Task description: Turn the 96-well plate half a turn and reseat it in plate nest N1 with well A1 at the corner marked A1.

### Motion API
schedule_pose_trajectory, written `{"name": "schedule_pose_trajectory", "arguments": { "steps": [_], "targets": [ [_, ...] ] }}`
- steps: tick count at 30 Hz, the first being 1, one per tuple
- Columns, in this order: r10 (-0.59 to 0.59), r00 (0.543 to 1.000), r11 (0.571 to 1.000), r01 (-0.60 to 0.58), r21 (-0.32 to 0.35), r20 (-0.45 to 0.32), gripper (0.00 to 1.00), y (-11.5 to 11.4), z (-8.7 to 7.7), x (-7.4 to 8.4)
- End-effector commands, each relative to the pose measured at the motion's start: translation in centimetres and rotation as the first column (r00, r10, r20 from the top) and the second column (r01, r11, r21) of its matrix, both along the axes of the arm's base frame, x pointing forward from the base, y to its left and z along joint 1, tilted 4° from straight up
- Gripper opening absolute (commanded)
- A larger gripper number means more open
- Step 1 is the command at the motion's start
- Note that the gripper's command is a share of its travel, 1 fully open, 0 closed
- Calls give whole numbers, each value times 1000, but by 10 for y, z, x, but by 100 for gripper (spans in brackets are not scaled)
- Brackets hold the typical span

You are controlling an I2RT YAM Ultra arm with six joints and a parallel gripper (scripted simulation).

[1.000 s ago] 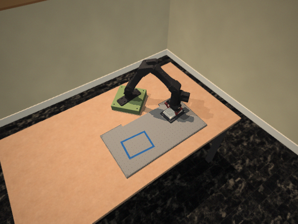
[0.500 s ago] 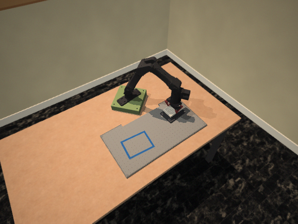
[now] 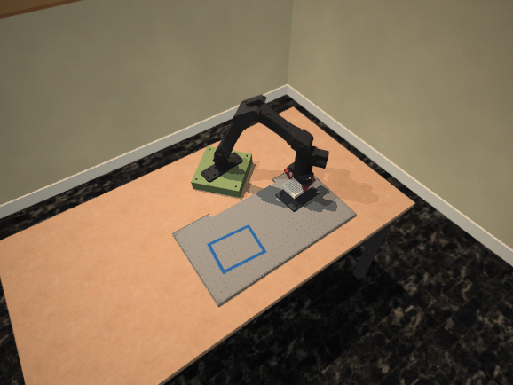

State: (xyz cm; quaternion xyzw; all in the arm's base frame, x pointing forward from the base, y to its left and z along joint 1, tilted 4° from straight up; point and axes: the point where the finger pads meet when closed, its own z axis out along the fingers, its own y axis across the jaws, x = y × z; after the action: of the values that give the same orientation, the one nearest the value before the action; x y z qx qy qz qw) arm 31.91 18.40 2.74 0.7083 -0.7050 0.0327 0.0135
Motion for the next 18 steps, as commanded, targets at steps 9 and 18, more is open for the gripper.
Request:
{"name": "schedule_pose_trajectory", "arguments": {
  "steps": [9, 18],
  "targets": [
    [1, 1000, 1000, -1, 19, 22, 0, 4, 30, 2],
    [1, 1000, 1000, -1, 19, 22, 0, 4, 34, 2]
  ]
}}
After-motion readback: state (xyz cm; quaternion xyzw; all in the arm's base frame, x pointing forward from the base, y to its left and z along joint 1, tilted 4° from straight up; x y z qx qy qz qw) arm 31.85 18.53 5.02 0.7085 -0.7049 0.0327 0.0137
